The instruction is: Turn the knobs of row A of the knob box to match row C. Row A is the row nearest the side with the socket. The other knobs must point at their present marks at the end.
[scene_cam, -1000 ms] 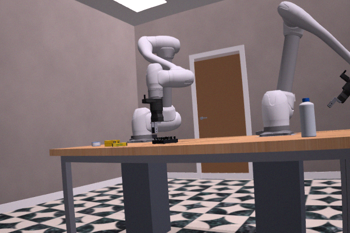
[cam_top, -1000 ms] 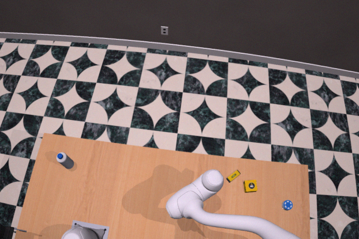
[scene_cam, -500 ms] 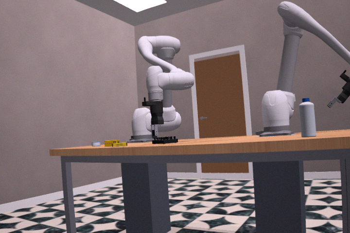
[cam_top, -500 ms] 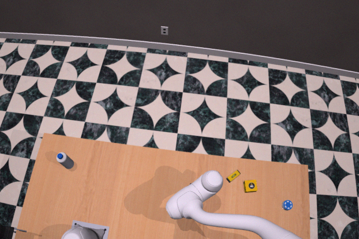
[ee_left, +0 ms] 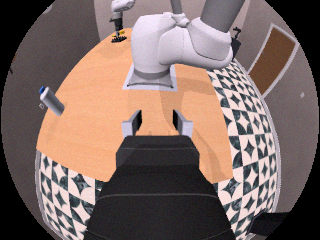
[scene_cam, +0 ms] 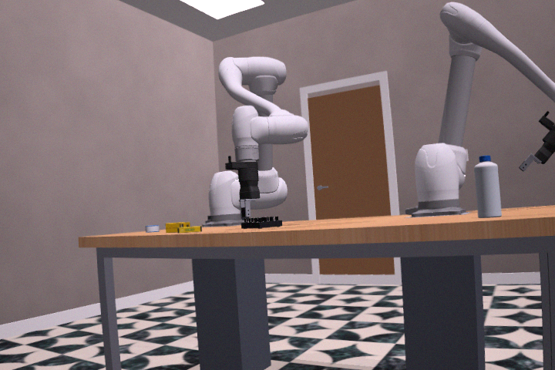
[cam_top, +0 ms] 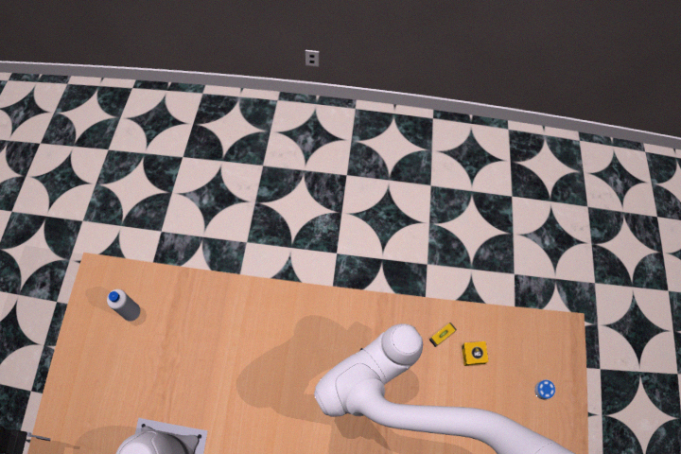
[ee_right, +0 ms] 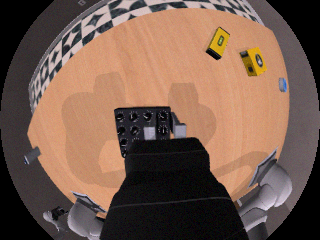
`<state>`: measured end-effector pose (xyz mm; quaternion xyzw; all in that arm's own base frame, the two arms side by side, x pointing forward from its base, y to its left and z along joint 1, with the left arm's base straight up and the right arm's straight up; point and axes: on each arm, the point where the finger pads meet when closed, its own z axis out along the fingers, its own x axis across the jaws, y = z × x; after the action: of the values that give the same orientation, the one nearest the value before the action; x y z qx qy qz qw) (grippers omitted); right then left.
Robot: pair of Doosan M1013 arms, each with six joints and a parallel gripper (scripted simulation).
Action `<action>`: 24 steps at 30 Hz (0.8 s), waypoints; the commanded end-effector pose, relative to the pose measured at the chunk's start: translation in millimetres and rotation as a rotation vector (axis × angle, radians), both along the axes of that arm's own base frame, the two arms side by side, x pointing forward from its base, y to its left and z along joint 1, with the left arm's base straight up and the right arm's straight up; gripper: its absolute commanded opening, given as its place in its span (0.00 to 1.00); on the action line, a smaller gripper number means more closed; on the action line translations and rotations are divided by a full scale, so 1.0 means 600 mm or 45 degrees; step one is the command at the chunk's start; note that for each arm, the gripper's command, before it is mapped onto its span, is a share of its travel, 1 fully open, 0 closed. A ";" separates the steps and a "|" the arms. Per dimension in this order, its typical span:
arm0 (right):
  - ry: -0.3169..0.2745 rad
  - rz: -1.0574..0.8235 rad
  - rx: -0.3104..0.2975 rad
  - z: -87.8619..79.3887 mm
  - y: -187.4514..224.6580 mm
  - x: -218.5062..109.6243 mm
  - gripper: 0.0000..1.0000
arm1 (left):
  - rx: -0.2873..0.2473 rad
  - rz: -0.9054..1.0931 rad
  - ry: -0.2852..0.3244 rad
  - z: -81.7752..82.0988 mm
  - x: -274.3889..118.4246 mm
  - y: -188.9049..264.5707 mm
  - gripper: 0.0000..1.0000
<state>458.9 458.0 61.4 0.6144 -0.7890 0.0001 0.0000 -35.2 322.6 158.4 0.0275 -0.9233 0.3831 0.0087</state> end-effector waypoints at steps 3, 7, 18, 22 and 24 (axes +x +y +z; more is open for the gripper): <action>-0.001 0.000 0.002 0.001 0.001 0.001 0.46 | 0.001 0.000 0.001 0.001 0.000 0.000 1.00; -0.001 0.000 0.002 0.001 0.001 0.001 0.46 | 0.001 0.000 0.001 0.001 0.000 0.000 1.00; -0.001 0.000 0.002 0.000 0.001 0.001 0.46 | 0.001 0.000 0.001 0.001 0.000 0.000 1.00; -0.001 0.000 0.002 -0.008 0.001 0.000 0.46 | 0.001 0.000 0.001 0.001 0.000 0.000 1.00; -0.001 0.000 0.002 -0.014 0.001 0.001 0.46 | 0.001 0.000 0.001 0.001 0.000 0.000 1.00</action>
<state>458.9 458.0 55.4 0.6144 -0.7890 0.0001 0.0001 -35.2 322.6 158.4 0.0275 -0.9233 0.3831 0.0087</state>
